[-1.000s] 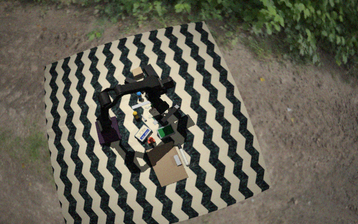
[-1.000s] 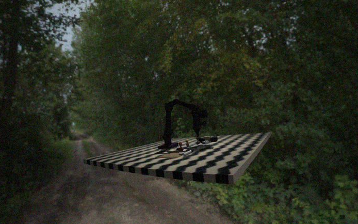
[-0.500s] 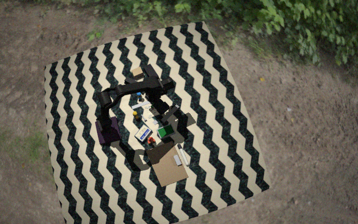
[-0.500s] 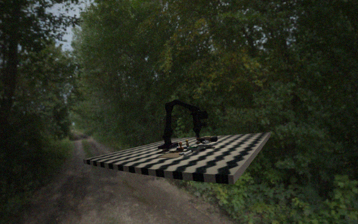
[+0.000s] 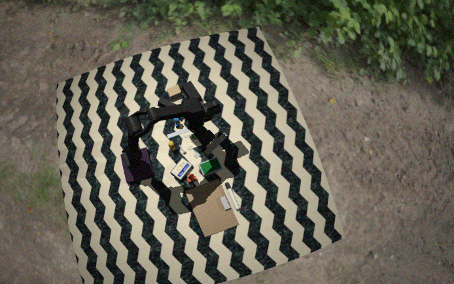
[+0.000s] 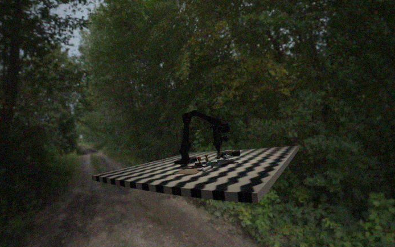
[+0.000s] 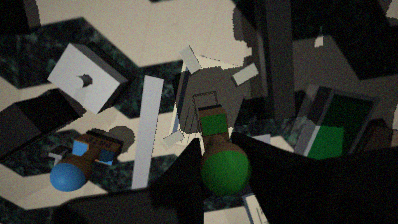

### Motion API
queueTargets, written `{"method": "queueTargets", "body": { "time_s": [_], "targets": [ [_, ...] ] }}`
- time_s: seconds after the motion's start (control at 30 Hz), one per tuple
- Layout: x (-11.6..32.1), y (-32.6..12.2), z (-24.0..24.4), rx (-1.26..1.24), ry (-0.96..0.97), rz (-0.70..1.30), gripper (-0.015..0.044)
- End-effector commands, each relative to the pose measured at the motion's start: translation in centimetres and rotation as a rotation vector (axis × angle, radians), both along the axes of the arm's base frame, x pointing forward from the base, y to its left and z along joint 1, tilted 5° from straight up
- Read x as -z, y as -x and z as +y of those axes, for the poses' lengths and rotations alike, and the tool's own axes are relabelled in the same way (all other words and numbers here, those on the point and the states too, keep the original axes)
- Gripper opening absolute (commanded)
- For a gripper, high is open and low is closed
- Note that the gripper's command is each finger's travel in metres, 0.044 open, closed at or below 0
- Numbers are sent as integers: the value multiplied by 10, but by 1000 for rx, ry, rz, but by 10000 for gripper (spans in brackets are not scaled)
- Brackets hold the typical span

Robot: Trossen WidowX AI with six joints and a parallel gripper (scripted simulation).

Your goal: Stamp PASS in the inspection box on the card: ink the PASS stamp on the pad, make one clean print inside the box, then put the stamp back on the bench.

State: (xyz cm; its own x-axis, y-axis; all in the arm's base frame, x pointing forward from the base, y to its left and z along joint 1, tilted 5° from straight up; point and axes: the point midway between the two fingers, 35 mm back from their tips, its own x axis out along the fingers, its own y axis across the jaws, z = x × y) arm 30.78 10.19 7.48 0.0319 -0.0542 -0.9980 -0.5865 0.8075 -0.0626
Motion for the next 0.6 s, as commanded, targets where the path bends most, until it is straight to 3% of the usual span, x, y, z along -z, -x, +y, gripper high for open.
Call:
{"method": "queueTargets", "body": {
  "time_s": [0.0, 0.57],
  "targets": [
    [3, 0, -1, -6, 2, -1, 0],
    [15, -1, -1, -6, 2, -3, 0]
  ]
}}
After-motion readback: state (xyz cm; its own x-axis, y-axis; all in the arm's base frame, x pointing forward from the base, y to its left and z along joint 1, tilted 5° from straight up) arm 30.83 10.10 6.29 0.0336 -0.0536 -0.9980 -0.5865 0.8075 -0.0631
